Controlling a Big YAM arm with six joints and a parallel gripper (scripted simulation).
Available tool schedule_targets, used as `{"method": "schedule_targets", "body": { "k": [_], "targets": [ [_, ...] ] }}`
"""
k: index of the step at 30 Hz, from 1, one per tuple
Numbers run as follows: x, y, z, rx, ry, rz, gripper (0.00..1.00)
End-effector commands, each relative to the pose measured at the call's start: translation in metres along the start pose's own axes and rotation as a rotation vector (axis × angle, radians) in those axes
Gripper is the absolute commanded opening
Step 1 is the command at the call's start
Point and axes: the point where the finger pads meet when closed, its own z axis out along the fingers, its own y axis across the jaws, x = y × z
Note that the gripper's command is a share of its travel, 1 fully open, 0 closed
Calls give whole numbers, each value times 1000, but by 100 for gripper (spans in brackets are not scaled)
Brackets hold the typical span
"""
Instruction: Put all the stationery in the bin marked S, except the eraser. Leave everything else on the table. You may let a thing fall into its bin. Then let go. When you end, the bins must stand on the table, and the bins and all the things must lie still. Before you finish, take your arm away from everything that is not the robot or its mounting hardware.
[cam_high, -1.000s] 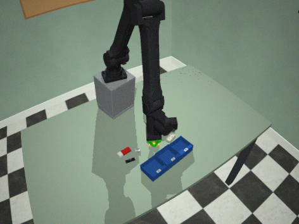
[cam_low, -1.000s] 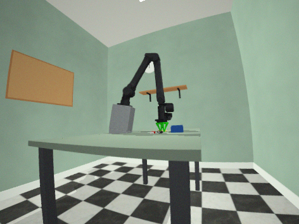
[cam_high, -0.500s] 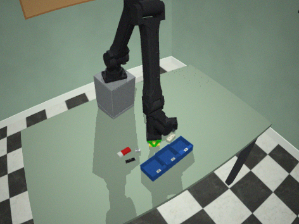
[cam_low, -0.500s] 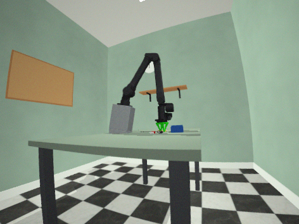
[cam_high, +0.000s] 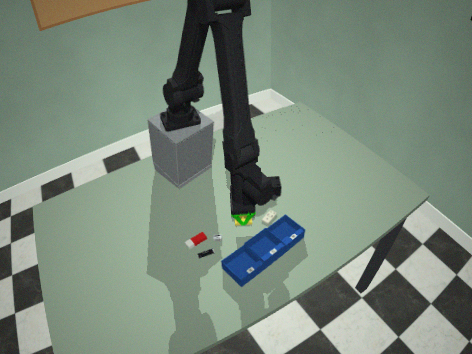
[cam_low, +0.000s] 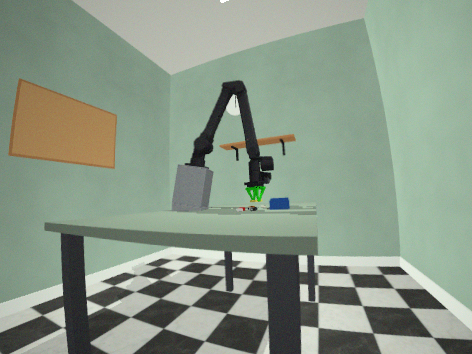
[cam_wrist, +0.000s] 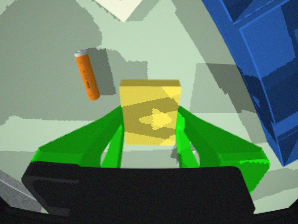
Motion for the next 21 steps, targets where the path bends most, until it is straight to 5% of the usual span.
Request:
{"method": "schedule_targets", "body": {
  "k": [1, 6, 21],
  "targets": [
    [-1, -4, -20, 10, -9, 0, 35],
    [1, -5, -37, 11, -9, 0, 35],
    [4, -1, -29, -2, -1, 2, 35]
  ]
}}
